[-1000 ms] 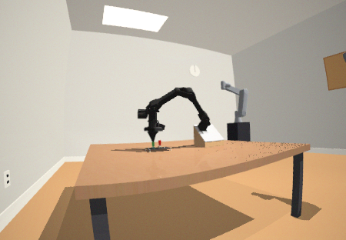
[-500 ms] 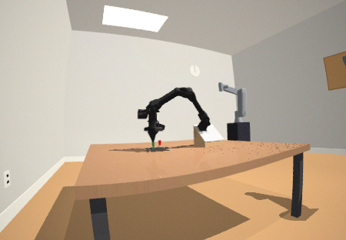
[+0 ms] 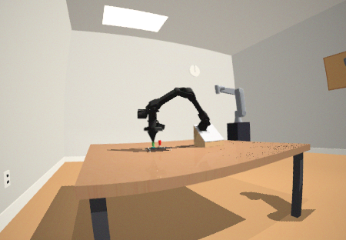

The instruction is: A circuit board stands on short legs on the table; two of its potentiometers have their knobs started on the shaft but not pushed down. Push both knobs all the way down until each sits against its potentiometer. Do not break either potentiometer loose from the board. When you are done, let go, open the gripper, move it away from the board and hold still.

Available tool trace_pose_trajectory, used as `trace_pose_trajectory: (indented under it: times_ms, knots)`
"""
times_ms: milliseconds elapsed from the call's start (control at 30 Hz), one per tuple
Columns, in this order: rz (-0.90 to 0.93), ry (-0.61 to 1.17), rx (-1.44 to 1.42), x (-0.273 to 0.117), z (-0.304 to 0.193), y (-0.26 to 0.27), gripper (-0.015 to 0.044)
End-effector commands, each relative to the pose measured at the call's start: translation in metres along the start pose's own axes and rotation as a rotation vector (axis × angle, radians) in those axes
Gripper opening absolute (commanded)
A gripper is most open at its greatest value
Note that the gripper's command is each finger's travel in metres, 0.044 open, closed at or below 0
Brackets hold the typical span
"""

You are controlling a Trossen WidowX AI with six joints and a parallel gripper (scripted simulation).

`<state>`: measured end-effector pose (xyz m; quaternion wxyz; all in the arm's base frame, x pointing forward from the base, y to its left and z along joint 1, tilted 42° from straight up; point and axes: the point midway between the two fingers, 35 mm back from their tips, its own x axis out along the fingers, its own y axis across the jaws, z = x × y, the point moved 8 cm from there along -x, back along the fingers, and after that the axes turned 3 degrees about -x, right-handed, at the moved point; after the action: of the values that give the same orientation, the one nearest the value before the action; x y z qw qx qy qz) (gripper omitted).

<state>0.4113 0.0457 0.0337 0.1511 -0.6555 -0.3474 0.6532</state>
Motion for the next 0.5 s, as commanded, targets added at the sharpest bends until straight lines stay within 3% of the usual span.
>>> trace_pose_trajectory:
  times_ms: [0,233,467]
  knots:
    - [0.000,-0.002,-0.007,-0.004,-0.001,-0.001,0.0000]
    - [0.001,-0.002,-0.007,-0.015,-0.001,-0.001,0.0000]
    - [-0.004,-0.005,-0.002,-0.010,0.000,-0.001,0.0184]
